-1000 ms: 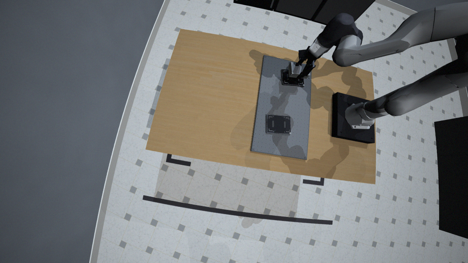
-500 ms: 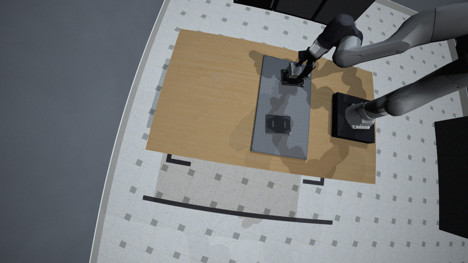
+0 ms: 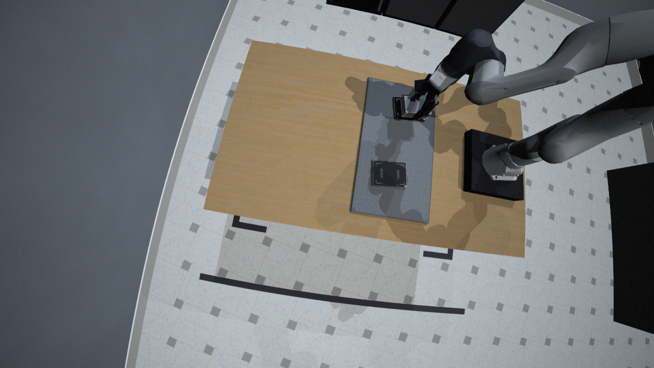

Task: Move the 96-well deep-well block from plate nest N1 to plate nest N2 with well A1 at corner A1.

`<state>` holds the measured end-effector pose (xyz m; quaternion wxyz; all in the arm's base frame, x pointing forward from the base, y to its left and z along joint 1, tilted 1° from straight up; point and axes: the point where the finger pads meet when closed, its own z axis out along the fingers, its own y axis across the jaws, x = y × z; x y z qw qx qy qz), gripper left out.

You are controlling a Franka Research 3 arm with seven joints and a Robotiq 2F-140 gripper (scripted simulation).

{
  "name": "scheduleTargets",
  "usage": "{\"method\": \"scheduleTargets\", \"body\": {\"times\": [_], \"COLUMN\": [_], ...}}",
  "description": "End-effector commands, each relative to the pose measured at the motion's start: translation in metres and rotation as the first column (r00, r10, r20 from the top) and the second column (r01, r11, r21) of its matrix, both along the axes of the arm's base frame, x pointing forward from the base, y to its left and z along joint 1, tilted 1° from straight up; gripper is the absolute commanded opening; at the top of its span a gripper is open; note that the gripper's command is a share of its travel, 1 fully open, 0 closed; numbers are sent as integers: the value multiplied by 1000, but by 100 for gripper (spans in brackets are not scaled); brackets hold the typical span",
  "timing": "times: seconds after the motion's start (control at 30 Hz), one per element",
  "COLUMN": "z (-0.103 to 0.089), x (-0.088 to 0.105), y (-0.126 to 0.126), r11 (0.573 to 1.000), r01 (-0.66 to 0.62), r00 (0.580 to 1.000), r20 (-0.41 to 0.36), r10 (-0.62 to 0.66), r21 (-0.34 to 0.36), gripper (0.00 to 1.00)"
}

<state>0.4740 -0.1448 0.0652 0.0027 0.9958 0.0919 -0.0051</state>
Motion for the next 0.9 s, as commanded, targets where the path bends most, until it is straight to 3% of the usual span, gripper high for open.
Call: {"method": "scheduleTargets", "body": {"times": [0.0,0.87], "z": [1,0], "x": [3,16], "y": [12,84], "r11": [999,999], "r01": [39,39], "r00": [999,999], "r20": [5,5], "r10": [-39,-39], "r21": [-2,-2], "gripper": [60,60]}}
